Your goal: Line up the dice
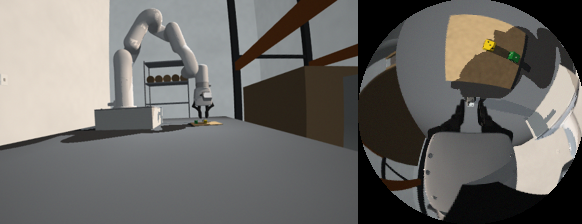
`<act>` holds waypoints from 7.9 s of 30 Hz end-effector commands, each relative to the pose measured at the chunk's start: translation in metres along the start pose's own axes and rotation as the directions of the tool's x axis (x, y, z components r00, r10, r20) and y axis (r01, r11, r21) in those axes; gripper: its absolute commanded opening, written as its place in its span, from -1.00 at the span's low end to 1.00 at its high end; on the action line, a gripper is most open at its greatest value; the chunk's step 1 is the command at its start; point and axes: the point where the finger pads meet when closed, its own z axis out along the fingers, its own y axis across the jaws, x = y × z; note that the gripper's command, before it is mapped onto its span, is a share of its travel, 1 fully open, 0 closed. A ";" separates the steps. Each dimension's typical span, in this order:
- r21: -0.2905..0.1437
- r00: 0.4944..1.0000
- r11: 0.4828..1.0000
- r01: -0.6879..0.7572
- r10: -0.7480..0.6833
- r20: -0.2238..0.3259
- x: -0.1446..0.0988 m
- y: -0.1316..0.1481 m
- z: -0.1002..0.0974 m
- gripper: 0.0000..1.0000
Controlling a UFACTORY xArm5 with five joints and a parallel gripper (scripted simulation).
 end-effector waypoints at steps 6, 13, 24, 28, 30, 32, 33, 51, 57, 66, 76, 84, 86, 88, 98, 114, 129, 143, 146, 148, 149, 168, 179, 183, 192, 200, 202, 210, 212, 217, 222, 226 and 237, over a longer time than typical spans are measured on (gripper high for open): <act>0.003 1.000 1.000 0.000 0.000 0.000 0.000 -0.001 -0.001 -0.38; 0.003 1.000 1.000 0.000 0.000 0.000 0.000 -0.001 -0.001 -0.38; 0.003 1.000 1.000 0.000 0.000 0.000 0.000 -0.001 0.001 -0.38; 0.003 1.000 1.000 0.000 0.000 0.000 0.000 -0.001 0.005 -0.38; 0.003 1.000 1.000 0.000 0.000 0.000 0.000 -0.001 0.008 -0.38; 0.003 1.000 1.000 0.000 0.000 0.000 0.000 -0.001 0.010 -0.38; 0.003 1.000 1.000 0.000 0.000 0.000 0.000 -0.001 0.012 -0.38; 0.003 1.000 1.000 0.000 0.000 0.000 0.000 -0.001 0.019 -0.38; 0.003 1.000 1.000 0.000 0.000 0.000 0.000 -0.001 0.019 -0.38; 0.003 1.000 1.000 0.000 0.000 0.000 0.000 -0.001 0.019 -0.38; 0.003 1.000 1.000 0.000 0.000 0.000 0.000 -0.001 0.019 -0.38; 0.003 1.000 1.000 0.000 0.000 0.000 0.000 -0.001 0.019 -0.78; 0.003 1.000 1.000 0.000 0.000 0.000 0.000 -0.001 0.019 -0.78; 0.003 1.000 1.000 0.000 0.000 0.000 0.000 -0.001 0.019 -0.78; 0.003 1.000 1.000 0.000 0.000 0.000 0.000 -0.001 0.019 -0.78; 0.003 1.000 1.000 0.000 0.000 0.000 0.000 -0.001 0.019 -0.78; 0.003 1.000 1.000 0.000 0.000 0.000 0.001 -0.001 -0.021 -0.78; 0.003 1.000 1.000 0.000 0.000 0.000 0.002 -0.001 -0.080 -0.78; 0.003 1.000 1.000 0.000 0.000 0.000 0.002 -0.001 -0.080 -0.78; 0.003 1.000 1.000 0.000 0.000 0.000 0.002 -0.001 -0.080 -0.78; 0.003 1.000 1.000 0.000 0.000 0.000 0.002 -0.001 -0.080 -0.78; 0.002 0.931 0.931 0.366 -0.366 0.000 0.033 -0.011 -0.081 -0.78; 0.001 0.789 0.789 0.614 -0.614 0.000 0.058 -0.017 -0.082 -0.78; 0.001 0.707 0.707 0.707 -0.707 0.000 0.068 -0.020 -0.082 -0.78; 0.001 0.538 0.538 0.843 -0.843 0.001 0.088 -0.023 -0.082 -0.78; 0.002 0.306 0.306 0.952 -0.952 0.001 0.111 -0.025 -0.082 -0.78; 0.002 0.272 0.272 0.962 -0.962 0.002 0.114 -0.026 -0.082 -0.78; 0.002 0.178 0.178 0.984 -0.984 0.002 0.123 -0.026 -0.083 -0.78; 0.002 0.176 0.176 0.984 -0.984 0.002 0.123 -0.026 -0.083 -0.78; 0.002 0.176 0.176 0.984 -0.984 0.002 0.123 -0.026 -0.083 -0.78; 0.002 0.176 0.176 0.984 -0.984 0.002 0.123 -0.026 -0.083 -0.78; 0.002 0.176 0.176 0.984 -0.984 0.002 0.123 -0.026 -0.081 -0.78; 0.002 0.176 0.176 0.984 -0.984 0.003 0.123 -0.026 -0.052 -0.78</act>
